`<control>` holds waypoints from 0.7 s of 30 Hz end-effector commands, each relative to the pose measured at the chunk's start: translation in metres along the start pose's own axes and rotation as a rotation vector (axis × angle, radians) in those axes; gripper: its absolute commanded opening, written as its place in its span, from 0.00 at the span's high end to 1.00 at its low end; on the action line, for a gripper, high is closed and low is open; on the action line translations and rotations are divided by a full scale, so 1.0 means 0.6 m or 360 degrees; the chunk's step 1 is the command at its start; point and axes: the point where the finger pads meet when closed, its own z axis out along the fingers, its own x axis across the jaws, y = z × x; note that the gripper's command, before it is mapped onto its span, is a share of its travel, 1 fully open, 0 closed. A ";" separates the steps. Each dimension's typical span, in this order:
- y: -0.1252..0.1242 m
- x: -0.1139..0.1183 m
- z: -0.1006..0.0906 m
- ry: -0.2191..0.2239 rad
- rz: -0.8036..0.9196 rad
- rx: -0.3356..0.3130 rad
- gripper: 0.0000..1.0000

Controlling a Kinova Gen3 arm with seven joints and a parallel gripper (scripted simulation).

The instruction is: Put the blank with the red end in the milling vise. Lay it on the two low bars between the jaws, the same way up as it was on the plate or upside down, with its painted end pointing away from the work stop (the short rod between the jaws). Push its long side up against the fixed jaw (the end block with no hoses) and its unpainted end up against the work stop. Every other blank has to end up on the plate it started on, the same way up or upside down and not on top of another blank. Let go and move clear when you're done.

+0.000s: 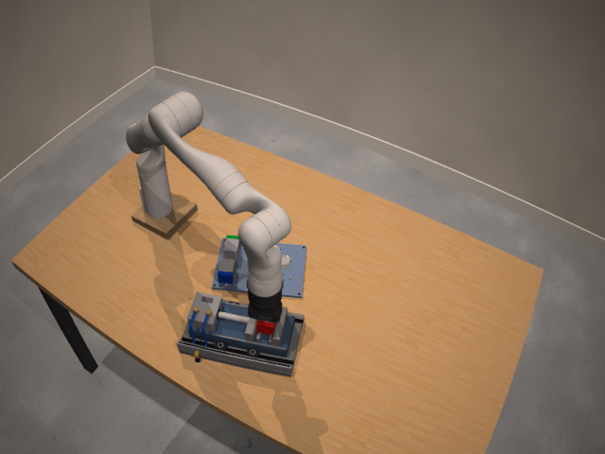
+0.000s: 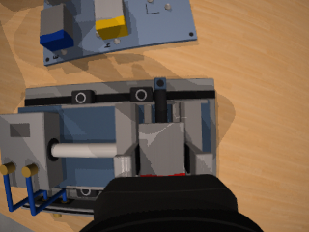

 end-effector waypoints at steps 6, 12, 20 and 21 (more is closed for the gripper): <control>0.001 0.001 -0.002 0.0004 0.0000 -0.0003 0.00; 0.001 0.001 -0.002 0.0004 0.0000 -0.0003 0.00; 0.001 0.001 -0.002 0.0004 0.0000 -0.0003 0.00; 0.001 0.001 -0.002 0.0004 0.0000 -0.0003 0.00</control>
